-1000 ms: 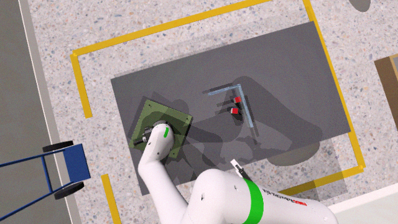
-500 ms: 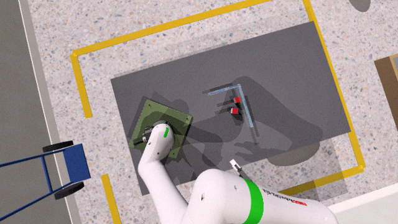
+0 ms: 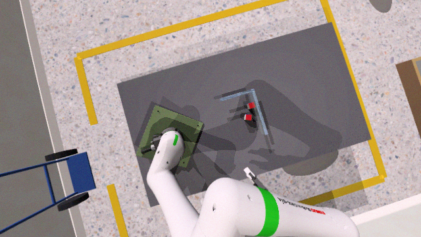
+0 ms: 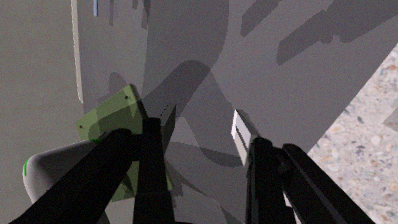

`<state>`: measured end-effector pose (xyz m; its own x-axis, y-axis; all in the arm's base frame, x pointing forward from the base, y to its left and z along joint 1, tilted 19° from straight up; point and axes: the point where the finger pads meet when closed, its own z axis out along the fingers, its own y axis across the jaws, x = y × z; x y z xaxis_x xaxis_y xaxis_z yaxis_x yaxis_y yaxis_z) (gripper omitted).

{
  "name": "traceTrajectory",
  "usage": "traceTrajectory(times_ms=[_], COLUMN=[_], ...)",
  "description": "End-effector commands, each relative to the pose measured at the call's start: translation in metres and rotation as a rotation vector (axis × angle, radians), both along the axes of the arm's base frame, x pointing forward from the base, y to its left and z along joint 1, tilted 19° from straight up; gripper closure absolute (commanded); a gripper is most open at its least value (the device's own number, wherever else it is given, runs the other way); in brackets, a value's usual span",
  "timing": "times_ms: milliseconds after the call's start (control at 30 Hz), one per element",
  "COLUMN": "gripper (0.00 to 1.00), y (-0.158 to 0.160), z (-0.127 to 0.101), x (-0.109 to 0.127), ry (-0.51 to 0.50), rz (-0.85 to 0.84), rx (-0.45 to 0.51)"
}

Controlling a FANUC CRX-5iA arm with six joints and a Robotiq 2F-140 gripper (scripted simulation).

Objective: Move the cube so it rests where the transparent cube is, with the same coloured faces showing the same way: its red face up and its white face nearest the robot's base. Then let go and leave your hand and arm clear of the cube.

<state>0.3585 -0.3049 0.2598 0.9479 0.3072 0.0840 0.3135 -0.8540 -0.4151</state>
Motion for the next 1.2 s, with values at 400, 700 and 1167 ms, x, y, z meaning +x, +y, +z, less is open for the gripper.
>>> traceTrajectory(times_ms=[400,700,1167], gripper=[0.59,0.59,0.59], y=[0.052,0.113,0.228], z=[-0.001,0.000,0.006], x=[0.043,0.081,0.127], ry=[0.073,0.110,0.080], rz=[-0.057,-0.125,-0.248], rx=[-0.102,-0.216,-0.379])
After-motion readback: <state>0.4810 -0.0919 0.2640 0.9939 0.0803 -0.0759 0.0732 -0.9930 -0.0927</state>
